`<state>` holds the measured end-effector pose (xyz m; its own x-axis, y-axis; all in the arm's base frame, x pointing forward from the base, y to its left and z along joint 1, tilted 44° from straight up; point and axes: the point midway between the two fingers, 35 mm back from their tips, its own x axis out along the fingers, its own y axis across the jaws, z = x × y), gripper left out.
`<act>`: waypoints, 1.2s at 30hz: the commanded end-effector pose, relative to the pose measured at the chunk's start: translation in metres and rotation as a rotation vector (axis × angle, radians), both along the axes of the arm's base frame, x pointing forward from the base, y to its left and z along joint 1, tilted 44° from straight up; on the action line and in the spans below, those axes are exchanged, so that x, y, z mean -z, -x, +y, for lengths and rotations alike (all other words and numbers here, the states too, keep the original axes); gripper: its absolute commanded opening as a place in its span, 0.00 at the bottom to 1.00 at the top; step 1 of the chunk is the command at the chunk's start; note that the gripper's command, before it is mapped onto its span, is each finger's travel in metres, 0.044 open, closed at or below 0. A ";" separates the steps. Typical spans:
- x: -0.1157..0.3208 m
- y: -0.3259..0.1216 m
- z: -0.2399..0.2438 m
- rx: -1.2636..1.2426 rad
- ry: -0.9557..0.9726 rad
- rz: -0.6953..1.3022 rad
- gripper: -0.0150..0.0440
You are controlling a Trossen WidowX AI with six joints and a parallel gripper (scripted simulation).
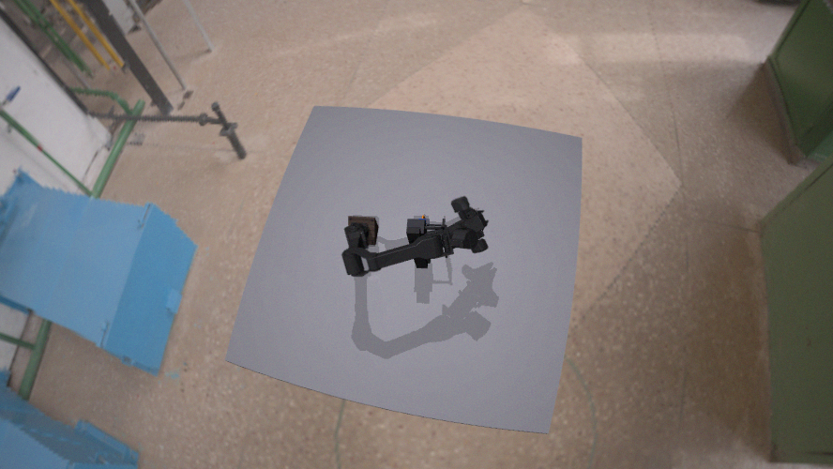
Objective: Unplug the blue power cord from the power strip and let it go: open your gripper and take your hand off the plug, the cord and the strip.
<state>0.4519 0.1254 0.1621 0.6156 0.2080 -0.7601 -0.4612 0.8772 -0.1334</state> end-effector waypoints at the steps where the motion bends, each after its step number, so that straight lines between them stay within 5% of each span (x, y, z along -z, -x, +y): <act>1: 0.036 0.017 0.030 -0.149 0.132 0.058 0.53; 13: 0.113 0.105 0.031 -0.347 0.547 0.423 0.53; 22: 0.133 0.209 -0.006 -0.826 1.224 0.851 0.53; 36: 0.133 0.210 -0.006 -0.838 1.238 0.859 0.53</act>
<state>0.2426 0.1205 0.0302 0.0173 -0.6730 -0.7394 -0.9993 -0.0360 0.0094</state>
